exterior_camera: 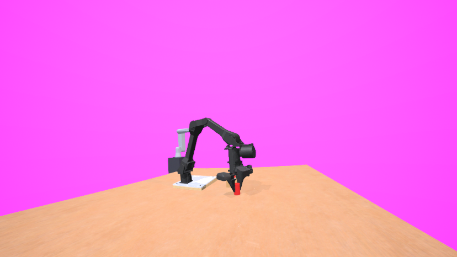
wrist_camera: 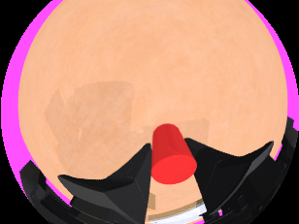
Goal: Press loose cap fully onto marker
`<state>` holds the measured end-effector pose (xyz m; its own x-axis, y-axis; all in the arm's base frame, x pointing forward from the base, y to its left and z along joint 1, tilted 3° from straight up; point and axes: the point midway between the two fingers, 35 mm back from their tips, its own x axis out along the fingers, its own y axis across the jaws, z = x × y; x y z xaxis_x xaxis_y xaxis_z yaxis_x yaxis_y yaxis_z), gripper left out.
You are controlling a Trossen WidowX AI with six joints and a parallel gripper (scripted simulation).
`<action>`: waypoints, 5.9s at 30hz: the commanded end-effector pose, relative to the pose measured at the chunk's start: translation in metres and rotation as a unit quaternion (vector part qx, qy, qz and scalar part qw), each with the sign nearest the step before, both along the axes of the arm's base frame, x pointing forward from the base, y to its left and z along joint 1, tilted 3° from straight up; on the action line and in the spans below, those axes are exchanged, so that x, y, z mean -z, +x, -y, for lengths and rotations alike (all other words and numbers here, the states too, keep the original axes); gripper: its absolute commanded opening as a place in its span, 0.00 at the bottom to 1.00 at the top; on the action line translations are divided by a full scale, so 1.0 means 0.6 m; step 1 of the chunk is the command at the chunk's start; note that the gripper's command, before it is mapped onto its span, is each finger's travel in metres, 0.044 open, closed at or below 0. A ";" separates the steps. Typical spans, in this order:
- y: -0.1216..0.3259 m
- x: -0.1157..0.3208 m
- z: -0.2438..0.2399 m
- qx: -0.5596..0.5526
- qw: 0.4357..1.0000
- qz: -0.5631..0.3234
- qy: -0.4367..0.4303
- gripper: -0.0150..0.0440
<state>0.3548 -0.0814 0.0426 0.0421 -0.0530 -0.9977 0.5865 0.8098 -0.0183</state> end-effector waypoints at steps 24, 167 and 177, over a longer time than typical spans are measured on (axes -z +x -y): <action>0.000 -0.075 -0.004 -0.005 1.000 0.002 -0.001 0.25; -0.087 -0.185 -0.226 -0.293 0.956 -0.016 -0.008 0.33; -0.087 -0.185 -0.226 -0.293 0.956 -0.016 -0.008 0.25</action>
